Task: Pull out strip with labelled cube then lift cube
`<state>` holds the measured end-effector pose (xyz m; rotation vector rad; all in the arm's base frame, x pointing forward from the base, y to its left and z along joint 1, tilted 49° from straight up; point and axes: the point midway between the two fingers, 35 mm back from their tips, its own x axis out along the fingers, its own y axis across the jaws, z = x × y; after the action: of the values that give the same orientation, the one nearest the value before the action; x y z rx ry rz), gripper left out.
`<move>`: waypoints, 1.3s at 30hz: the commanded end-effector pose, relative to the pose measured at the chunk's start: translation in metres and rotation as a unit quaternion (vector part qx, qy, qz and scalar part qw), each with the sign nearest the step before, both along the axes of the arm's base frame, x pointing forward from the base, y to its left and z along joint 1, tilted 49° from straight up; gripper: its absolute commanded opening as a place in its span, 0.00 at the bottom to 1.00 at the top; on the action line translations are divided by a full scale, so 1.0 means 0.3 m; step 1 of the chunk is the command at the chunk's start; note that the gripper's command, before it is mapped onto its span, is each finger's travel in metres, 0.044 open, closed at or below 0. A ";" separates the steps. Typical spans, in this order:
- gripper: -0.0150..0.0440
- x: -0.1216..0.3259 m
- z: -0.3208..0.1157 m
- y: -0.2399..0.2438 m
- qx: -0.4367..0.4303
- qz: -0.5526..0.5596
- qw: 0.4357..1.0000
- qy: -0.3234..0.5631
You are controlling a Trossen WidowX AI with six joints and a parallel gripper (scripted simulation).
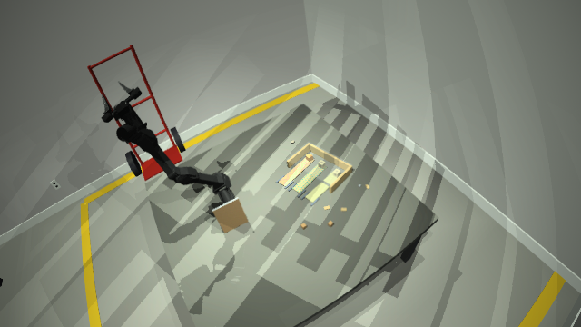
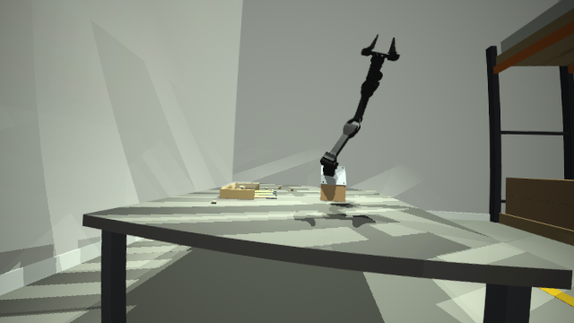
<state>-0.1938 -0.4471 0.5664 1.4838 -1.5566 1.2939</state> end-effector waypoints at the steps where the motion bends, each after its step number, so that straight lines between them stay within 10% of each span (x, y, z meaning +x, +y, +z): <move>1: 0.93 -0.002 0.006 0.008 -0.002 -0.002 1.000 0.000; 20: 0.93 0.083 0.416 0.813 -0.186 -0.165 0.966 0.065; 39: 0.93 0.510 0.456 1.501 -0.368 -0.224 0.890 0.152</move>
<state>-0.0767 -0.0423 0.7081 0.8085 -1.0275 1.1353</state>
